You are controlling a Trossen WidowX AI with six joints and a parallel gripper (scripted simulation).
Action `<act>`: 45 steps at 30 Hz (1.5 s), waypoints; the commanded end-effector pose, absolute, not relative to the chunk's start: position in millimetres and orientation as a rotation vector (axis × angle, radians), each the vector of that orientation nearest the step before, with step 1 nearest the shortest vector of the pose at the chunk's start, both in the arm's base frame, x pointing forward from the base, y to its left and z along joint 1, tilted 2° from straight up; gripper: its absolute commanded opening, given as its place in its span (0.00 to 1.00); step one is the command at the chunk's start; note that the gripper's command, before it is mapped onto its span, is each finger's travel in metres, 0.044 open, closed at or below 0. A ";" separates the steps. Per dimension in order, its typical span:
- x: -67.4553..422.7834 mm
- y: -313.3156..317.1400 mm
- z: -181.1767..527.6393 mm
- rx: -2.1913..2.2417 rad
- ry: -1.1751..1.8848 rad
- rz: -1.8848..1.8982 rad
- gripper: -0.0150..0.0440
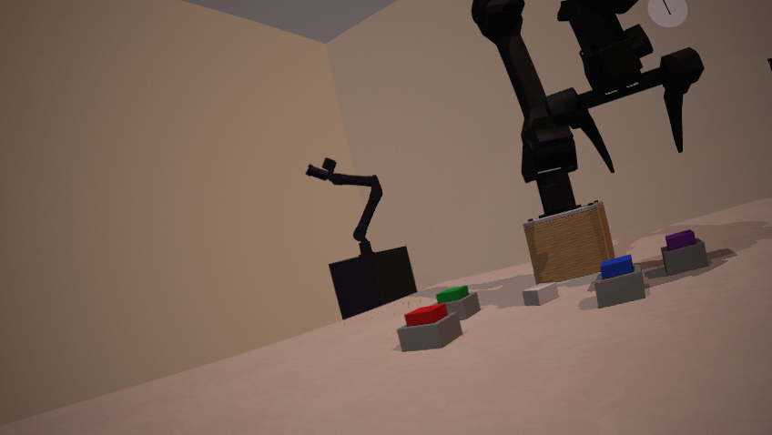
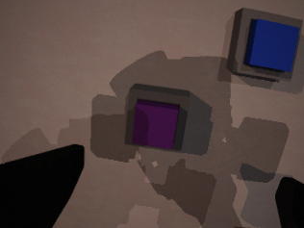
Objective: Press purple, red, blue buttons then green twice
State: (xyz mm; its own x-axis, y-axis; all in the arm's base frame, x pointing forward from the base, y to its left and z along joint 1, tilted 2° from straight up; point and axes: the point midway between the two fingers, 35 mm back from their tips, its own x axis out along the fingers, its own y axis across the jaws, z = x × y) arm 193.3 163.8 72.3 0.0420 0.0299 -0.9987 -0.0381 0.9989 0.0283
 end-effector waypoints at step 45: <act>180.3 183.9 -11.9 -0.007 1.534 0.064 0.29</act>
State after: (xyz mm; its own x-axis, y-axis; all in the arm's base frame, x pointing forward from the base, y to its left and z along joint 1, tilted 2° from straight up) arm 182.4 185.4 -3.6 0.0454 0.0430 -0.9980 -0.0496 0.9979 0.0408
